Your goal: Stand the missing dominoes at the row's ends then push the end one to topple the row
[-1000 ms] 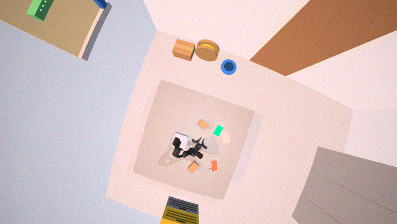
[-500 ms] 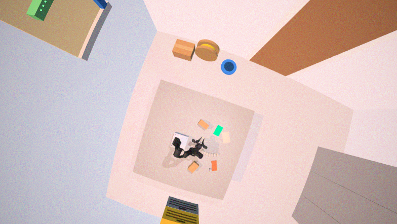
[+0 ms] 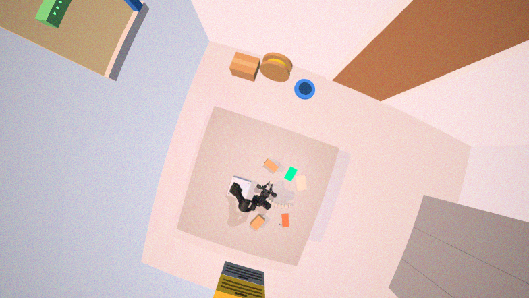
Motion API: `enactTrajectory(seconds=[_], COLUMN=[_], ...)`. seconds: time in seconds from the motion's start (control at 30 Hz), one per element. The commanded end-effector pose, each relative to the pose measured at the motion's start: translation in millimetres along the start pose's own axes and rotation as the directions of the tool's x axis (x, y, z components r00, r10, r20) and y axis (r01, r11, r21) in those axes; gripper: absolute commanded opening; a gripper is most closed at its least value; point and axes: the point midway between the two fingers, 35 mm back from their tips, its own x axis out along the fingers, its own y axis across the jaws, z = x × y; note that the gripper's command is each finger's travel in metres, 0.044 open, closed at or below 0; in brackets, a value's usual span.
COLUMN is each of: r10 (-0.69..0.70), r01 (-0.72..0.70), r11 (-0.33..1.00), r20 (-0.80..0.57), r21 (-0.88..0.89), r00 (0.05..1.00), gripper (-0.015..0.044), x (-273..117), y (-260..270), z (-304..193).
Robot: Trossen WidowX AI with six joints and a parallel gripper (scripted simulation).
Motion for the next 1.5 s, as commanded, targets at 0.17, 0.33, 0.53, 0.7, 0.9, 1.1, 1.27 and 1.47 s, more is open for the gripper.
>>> enactTrajectory(seconds=[0.17,0.33,0.53,0.7,0.9,1.1,1.27,1.47], r10=[-0.003,-0.003,-0.004,-0.005,-0.006,-0.006,-0.006,-0.006], r01=[0.003,0.004,0.004,0.005,0.006,0.006,0.006,0.006], r11=[1.0,1.0,1.0,1.0,1.0,1.0,1.0,1.0], r20=[-0.005,-0.005,-0.005,-0.005,-0.004,-0.003,-0.003,-0.003], r21=[0.012,0.013,0.011,0.009,0.007,0.007,0.007,0.007], r00=[1.0,1.0,1.0,1.0,1.0,1.0,1.0,1.0], gripper=[0.0107,0.0107,0.0107,0.0107,0.0107,0.0107,0.0107,0.0238], x=[4,6,8,9,11,11,11,11], y=[0,1,4,7,12,13,13,13], z=[-24,-36,-49,-60,-72,-73,-73,-73])
